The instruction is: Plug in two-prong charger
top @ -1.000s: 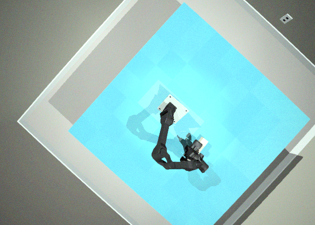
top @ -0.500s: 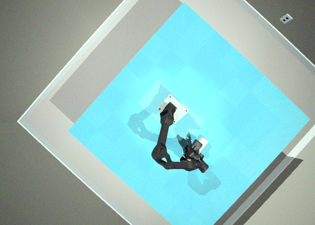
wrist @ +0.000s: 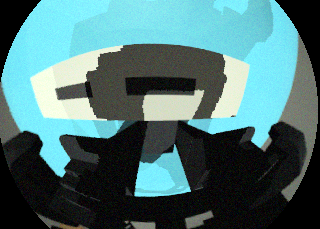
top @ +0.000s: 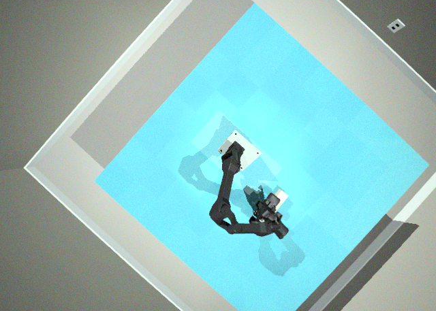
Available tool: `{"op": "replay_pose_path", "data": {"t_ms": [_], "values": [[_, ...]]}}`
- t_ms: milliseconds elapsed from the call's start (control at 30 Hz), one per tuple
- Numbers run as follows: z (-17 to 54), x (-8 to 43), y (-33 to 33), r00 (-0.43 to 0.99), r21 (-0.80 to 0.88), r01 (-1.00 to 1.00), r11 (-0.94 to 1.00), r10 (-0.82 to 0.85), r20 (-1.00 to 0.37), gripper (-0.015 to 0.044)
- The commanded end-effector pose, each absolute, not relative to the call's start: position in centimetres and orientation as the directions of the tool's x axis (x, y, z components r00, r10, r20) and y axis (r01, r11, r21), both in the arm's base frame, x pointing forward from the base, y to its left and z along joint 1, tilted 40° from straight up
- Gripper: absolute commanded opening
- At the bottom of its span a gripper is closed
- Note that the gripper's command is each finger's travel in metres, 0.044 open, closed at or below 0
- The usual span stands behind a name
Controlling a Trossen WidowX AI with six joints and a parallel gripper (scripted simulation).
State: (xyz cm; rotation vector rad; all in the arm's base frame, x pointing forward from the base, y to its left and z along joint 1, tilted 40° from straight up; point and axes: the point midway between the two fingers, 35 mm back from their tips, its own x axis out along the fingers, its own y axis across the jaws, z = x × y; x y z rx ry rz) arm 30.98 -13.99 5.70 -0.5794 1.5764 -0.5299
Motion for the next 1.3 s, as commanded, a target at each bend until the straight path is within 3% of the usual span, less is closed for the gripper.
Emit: {"op": "replay_pose_path", "data": {"t_ms": [0,1267], "values": [[5.83,31.36,-14.12,-0.047,-0.647,-0.045,0.761,-0.649,-0.760,0.0000],[6.13,31.63,-13.83,-0.047,-0.647,-0.045,0.761,-0.649,-0.760,0.0000]]}}
